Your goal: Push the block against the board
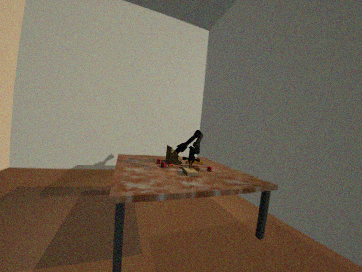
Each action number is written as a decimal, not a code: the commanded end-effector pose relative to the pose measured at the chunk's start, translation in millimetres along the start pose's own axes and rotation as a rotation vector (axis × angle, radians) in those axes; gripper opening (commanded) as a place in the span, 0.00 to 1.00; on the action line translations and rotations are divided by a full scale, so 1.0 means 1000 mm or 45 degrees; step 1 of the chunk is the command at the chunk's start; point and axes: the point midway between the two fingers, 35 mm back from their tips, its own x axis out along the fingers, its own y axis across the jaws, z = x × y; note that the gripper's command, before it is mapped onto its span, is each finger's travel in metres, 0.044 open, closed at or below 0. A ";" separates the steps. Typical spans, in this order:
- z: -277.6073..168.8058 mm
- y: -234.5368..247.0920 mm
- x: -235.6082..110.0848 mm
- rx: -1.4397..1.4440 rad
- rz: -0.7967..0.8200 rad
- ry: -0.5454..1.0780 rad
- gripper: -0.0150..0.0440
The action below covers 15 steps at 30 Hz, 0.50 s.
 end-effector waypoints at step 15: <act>0.011 0.003 0.000 -0.003 0.001 -0.001 0.25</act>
